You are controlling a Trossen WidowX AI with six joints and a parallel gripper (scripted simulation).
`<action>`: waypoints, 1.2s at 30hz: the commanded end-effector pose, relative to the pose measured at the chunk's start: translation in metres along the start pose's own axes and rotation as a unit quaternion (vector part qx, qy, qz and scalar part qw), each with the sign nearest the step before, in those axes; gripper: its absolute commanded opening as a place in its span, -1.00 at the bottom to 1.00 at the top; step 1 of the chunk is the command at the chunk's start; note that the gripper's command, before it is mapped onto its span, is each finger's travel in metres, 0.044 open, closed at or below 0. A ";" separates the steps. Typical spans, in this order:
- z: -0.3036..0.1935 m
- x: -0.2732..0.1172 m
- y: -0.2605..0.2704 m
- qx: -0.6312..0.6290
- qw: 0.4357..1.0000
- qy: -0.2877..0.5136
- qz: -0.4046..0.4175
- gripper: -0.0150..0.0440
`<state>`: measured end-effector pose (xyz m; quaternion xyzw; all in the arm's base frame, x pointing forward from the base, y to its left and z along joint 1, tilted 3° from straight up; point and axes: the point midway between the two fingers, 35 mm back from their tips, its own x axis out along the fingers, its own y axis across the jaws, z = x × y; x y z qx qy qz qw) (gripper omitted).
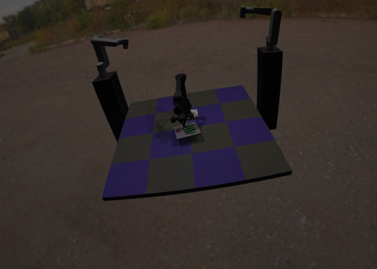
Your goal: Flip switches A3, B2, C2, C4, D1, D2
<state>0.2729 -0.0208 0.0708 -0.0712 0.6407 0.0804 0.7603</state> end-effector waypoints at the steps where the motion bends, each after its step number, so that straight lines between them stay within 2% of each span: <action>1: 0.001 0.000 0.001 -0.001 1.000 -0.001 0.002 -0.49; 36: 0.000 0.005 0.001 -0.001 1.000 -0.001 0.002 -0.49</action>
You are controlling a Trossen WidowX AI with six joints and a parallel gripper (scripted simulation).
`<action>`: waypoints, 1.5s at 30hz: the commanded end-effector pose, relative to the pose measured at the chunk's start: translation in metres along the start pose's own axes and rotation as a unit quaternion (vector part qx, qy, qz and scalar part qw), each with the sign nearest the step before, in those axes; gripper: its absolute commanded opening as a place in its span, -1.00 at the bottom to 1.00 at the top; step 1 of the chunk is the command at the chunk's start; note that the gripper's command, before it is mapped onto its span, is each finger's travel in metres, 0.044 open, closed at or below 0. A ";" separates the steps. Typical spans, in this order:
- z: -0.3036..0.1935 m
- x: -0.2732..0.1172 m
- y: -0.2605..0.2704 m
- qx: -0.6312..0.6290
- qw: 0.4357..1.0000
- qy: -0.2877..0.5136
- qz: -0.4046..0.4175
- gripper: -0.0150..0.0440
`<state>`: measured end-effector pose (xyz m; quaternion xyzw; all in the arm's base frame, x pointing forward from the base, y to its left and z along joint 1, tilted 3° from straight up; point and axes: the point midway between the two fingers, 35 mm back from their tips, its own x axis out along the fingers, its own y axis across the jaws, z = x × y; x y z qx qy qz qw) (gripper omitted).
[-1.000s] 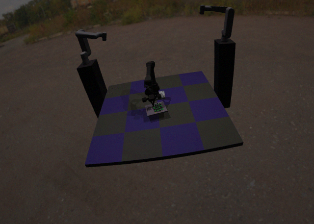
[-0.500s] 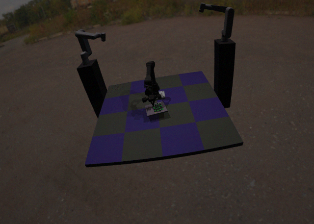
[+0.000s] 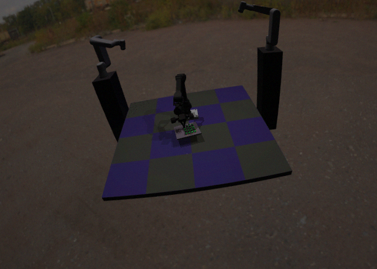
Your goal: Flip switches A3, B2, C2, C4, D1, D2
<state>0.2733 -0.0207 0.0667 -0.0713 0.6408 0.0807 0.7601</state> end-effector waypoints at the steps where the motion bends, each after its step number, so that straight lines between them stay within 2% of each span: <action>1: 0.001 0.001 0.001 0.000 1.000 -0.002 0.002 -0.49; 11: 0.000 -0.001 0.000 0.000 1.000 0.000 0.000 -0.49; 16: 0.004 -0.054 0.000 0.000 1.000 0.010 0.002 -0.49; 18: 0.003 -0.063 0.000 0.000 1.000 0.012 0.002 -0.49; 23: 0.003 -0.063 0.003 0.000 1.000 0.012 0.002 -0.49; 30: -0.017 -0.064 0.069 0.000 1.000 0.013 0.006 -0.49; 35: -0.018 -0.061 0.071 0.000 1.000 0.014 0.006 -0.49; 39: -0.018 -0.029 0.072 0.000 1.000 0.025 0.006 -0.49; 45: -0.018 -0.027 0.072 0.000 1.000 0.025 0.006 -0.49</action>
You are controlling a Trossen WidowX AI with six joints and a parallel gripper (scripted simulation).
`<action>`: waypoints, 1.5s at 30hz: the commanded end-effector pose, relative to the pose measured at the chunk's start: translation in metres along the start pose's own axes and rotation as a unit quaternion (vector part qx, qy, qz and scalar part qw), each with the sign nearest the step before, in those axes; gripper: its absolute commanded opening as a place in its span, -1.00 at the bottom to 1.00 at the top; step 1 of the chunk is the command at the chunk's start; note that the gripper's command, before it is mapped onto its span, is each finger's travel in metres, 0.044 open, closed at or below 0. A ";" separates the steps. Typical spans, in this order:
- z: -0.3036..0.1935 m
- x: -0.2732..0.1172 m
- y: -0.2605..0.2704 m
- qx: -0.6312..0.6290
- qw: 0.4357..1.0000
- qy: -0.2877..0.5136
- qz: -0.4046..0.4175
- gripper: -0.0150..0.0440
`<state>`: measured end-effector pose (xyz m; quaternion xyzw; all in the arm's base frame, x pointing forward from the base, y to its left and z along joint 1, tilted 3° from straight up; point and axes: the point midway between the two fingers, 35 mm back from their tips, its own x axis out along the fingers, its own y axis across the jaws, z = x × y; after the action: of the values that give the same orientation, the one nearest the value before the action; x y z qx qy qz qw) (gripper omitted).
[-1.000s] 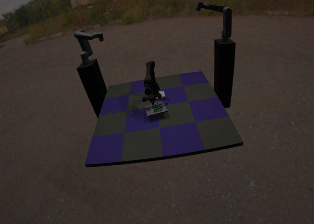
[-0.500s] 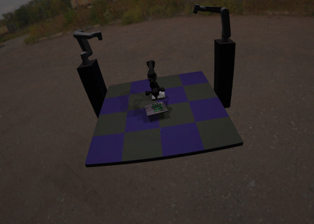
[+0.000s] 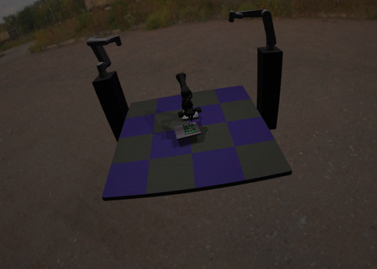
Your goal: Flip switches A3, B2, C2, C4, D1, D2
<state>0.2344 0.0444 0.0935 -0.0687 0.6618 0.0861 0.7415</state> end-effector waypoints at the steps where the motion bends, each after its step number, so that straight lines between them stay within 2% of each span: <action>1: 0.001 0.007 0.000 0.001 1.000 -0.002 -0.003 -0.49; 16: 0.002 0.026 0.000 0.001 1.000 -0.002 -0.003 -0.49; 45: 0.002 0.027 0.000 0.001 1.000 -0.002 -0.003 -0.49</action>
<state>0.2387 0.0460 0.0674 -0.0689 0.6604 0.0862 0.7427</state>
